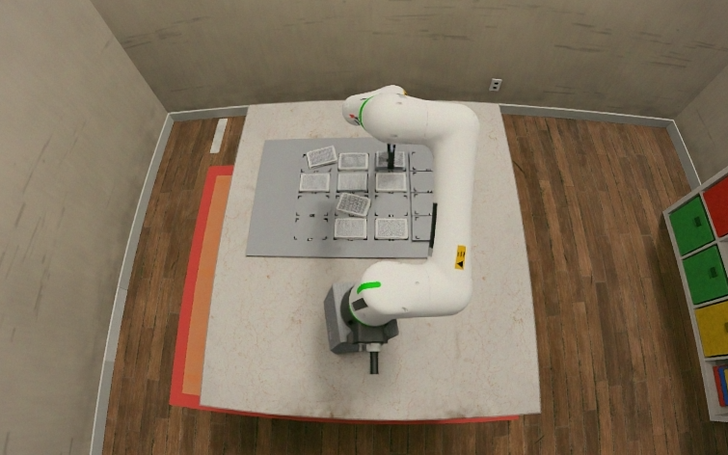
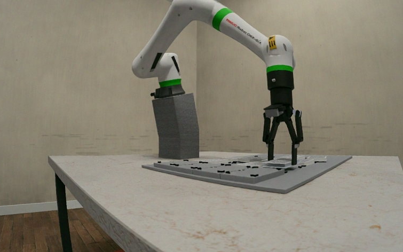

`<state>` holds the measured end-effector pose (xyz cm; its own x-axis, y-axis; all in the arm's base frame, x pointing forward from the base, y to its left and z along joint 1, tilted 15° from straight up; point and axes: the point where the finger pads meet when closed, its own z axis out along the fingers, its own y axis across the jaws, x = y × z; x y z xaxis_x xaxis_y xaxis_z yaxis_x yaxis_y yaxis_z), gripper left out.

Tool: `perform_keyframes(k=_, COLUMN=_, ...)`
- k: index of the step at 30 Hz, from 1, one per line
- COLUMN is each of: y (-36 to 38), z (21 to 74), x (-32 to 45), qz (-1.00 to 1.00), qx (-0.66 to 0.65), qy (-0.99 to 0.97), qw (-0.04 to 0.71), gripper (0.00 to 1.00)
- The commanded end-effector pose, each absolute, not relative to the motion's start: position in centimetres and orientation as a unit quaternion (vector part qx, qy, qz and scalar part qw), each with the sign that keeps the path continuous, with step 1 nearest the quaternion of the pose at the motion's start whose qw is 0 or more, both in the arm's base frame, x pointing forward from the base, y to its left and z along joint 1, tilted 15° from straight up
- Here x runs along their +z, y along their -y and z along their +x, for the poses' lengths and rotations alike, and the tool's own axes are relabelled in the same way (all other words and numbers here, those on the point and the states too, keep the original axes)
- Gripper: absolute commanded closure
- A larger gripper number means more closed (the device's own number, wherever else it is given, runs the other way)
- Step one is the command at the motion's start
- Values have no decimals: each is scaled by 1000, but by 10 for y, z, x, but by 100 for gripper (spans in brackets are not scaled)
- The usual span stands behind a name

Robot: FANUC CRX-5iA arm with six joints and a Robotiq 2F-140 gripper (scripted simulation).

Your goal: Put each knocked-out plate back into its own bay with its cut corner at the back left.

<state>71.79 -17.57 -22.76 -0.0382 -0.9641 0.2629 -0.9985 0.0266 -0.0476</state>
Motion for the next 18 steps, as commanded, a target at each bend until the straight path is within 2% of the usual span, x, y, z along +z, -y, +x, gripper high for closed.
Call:
perform_keyframes(k=1, y=176, z=719, x=-227, qz=689, qx=110, qy=712, qw=78, gripper=90)
perform_keyframes(k=18, y=177, z=719, x=-231, qz=689, qx=110, qy=712, qw=78, gripper=90)
